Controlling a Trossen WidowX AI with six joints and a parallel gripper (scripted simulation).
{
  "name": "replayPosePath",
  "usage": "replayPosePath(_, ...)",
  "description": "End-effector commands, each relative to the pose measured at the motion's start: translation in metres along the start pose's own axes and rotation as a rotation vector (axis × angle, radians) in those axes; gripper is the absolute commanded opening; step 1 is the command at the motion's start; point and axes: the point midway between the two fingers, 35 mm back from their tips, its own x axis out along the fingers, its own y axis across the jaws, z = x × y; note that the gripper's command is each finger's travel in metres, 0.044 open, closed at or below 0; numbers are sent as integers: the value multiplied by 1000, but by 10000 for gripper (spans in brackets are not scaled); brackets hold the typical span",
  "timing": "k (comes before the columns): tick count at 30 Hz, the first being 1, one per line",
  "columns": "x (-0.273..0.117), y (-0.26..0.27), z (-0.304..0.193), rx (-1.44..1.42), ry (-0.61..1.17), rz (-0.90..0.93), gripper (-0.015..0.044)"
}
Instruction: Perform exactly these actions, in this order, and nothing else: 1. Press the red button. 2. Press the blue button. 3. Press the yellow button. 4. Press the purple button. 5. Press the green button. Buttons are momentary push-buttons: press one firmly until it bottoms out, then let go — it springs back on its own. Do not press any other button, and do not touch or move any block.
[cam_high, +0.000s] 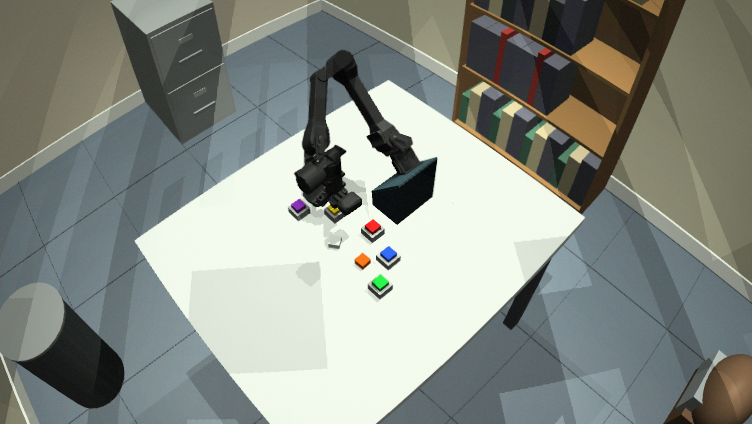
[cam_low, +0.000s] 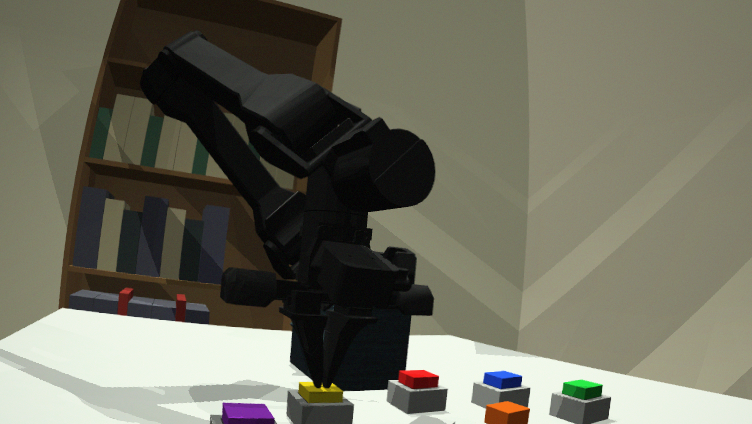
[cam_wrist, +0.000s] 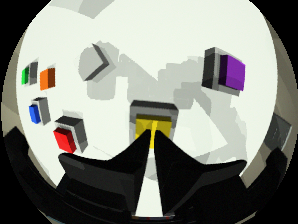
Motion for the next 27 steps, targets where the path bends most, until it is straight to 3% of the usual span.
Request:
replayPosePath(1, 4, 0, -2, -11, 4, -6, 20)
replayPosePath(20, 4, 0, -2, -11, 4, -6, 20)
replayPosePath(27, -28, 0, -2, -11, 5, -4, 20)
